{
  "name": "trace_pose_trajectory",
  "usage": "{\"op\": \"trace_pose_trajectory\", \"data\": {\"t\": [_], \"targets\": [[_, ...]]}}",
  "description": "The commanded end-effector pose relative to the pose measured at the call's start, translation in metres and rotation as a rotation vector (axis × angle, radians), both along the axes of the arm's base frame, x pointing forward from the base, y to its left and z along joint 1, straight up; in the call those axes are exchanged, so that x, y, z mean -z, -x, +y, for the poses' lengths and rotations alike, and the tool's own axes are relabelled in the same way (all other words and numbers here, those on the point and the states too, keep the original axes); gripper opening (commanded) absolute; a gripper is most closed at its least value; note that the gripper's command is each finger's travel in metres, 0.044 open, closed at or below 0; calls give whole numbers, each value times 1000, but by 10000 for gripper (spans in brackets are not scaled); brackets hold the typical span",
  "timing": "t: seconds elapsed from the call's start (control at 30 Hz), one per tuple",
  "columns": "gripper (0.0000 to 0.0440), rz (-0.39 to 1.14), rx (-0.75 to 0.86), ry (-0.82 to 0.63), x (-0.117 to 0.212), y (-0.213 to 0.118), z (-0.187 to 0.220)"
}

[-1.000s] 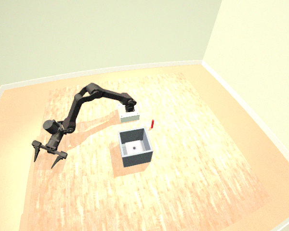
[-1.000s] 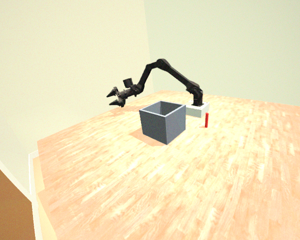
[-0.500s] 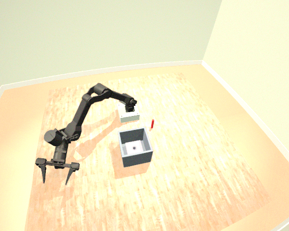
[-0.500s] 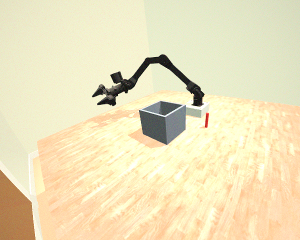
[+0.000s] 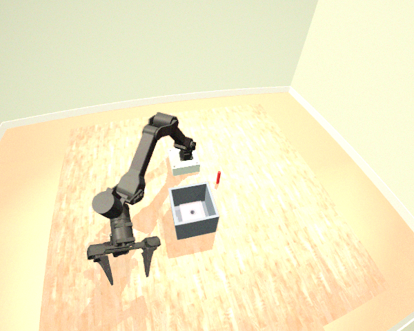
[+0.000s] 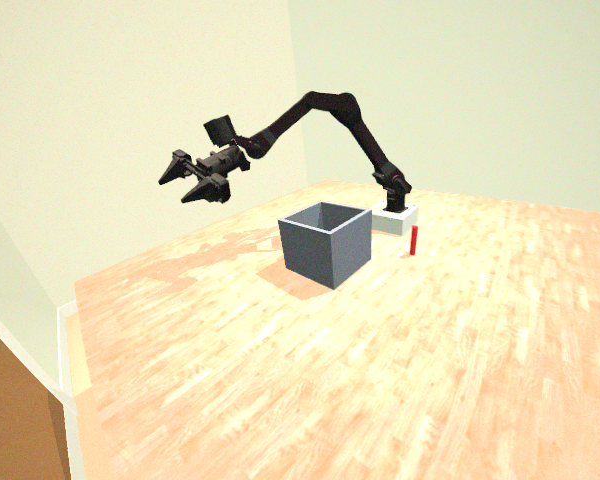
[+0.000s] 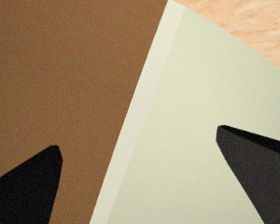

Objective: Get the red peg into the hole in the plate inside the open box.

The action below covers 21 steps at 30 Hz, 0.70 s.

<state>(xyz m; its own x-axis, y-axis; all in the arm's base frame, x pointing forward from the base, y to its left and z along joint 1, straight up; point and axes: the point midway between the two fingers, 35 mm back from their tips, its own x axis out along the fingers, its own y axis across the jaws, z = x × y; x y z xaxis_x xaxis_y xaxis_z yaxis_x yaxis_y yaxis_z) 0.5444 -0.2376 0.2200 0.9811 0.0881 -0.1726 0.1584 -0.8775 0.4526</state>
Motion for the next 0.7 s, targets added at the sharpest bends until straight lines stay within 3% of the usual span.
{"op": "trace_pose_trajectory", "data": {"t": [0.0, 0.3, 0.67], "targets": [[436, 14, -45, 14, -8, -5, 32], [440, 99, -201, 35, -21, -2, 138], [440, 237, -397, 79, -22, 39, 255]]}}
